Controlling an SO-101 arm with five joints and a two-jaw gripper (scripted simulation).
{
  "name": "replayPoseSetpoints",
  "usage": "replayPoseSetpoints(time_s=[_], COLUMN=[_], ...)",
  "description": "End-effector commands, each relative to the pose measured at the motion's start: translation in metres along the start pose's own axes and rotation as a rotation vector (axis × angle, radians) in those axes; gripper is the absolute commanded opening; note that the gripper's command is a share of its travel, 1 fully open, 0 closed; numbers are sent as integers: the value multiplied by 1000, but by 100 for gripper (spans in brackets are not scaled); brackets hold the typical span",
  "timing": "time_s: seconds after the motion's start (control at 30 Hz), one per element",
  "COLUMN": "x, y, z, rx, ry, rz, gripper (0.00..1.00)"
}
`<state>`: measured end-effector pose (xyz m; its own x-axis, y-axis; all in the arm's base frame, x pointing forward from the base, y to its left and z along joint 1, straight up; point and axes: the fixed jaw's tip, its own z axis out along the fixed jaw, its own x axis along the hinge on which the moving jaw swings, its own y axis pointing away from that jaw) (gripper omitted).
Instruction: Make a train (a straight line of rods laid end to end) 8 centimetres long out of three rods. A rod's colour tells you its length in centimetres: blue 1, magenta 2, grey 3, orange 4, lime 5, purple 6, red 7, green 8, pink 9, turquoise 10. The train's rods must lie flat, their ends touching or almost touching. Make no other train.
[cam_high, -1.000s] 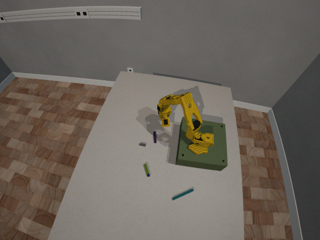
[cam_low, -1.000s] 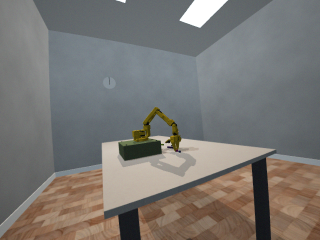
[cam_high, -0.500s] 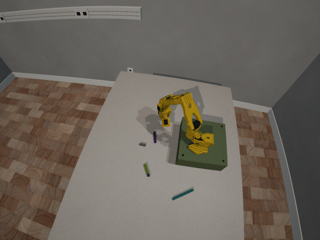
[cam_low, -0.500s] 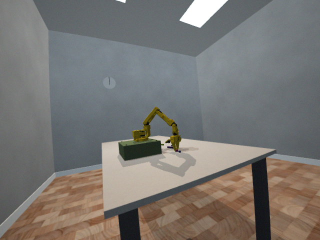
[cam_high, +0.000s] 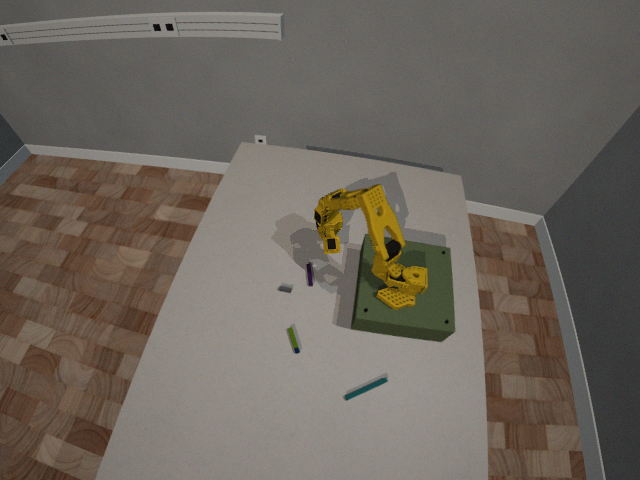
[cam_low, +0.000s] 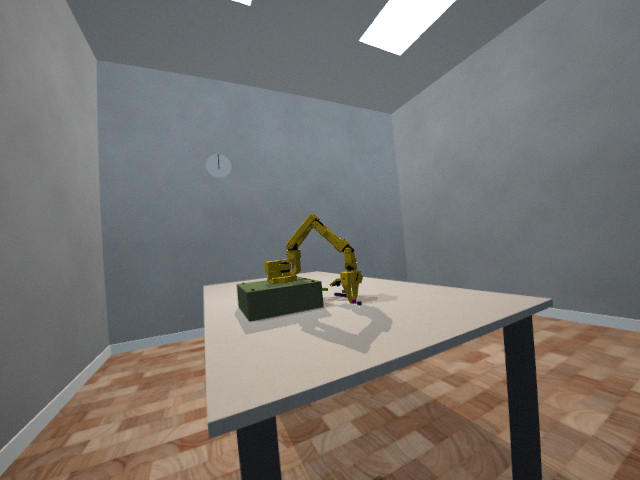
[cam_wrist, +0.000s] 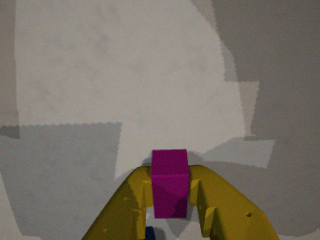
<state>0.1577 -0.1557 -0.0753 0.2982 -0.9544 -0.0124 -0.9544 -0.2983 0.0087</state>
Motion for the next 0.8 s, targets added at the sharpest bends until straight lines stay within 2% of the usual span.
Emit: replayPoseSetpoints(time_s=[0.0,0.2,0.63,0.77], x=[1,2,2,2], y=[1,0,-3,-3], z=[1,-2,-29,-32], rx=[2,2,2,2], ry=[0,0,0,0], rz=[-2,-2,-2,-2], gripper=[0,0,0,0])
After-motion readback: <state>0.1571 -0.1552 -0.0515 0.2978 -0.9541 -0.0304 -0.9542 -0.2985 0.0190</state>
